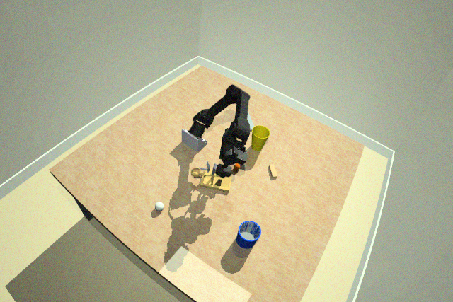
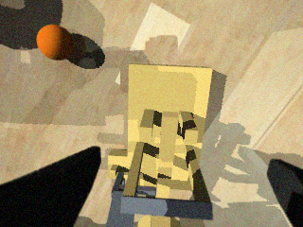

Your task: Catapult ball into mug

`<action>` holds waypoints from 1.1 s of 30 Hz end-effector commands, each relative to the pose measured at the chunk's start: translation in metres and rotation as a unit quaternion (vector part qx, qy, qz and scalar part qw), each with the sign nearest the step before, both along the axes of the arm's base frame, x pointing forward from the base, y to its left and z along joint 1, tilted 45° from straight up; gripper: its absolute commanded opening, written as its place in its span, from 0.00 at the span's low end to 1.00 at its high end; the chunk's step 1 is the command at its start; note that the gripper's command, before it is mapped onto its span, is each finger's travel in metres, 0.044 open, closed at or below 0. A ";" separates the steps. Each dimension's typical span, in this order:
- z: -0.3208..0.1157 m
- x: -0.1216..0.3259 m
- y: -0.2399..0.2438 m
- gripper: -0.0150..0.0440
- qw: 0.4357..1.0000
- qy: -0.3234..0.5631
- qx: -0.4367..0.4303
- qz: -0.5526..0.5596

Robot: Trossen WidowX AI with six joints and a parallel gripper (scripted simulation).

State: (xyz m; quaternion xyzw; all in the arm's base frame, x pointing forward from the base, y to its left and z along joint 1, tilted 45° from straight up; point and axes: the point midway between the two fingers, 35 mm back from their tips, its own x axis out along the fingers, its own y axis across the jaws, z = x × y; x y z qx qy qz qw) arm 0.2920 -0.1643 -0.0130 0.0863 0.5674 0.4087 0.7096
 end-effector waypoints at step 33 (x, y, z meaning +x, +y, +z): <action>-0.052 0.000 0.055 1.00 1.000 0.006 0.008 0.004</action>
